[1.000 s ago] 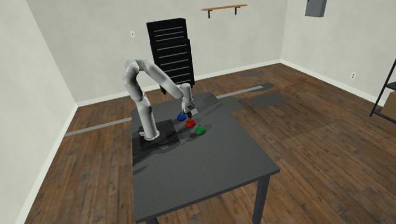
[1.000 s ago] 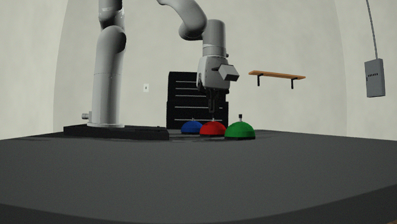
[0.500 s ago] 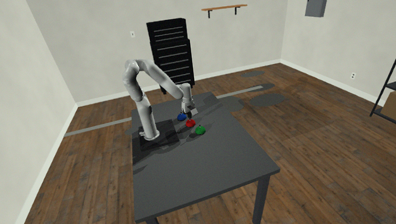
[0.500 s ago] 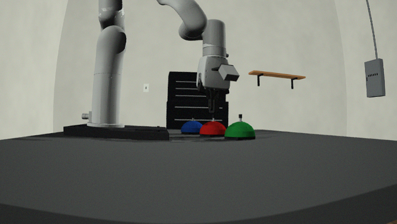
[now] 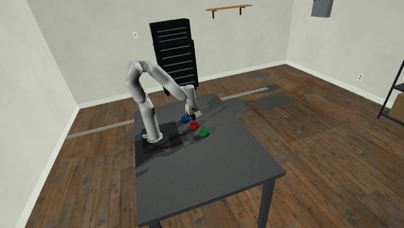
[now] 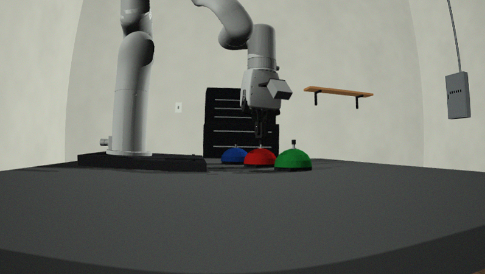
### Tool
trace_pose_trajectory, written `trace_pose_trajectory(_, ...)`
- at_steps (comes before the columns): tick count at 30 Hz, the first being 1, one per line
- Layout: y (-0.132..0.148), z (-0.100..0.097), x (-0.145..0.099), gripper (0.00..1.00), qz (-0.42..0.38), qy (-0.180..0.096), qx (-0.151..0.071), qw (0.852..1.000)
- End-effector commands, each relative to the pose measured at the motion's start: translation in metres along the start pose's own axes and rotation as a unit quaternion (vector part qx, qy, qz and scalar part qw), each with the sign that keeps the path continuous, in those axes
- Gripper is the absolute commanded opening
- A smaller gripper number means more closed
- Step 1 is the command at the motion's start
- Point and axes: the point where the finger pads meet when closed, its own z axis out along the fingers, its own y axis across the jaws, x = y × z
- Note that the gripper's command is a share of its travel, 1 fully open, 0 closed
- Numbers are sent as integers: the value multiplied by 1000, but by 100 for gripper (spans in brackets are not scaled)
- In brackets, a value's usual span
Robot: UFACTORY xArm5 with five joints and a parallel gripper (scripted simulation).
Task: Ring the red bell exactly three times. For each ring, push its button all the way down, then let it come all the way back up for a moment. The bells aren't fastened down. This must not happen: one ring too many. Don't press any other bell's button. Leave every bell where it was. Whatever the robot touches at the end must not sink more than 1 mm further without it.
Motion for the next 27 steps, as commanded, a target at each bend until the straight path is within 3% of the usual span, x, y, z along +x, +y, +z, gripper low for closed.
trace_pose_trajectory(1, -1, 2, 1, 0, 0, 0, 1, 1000)
trace_pose_trajectory(27, 0, 11, 2, 0, 0, 0, 1, 1000)
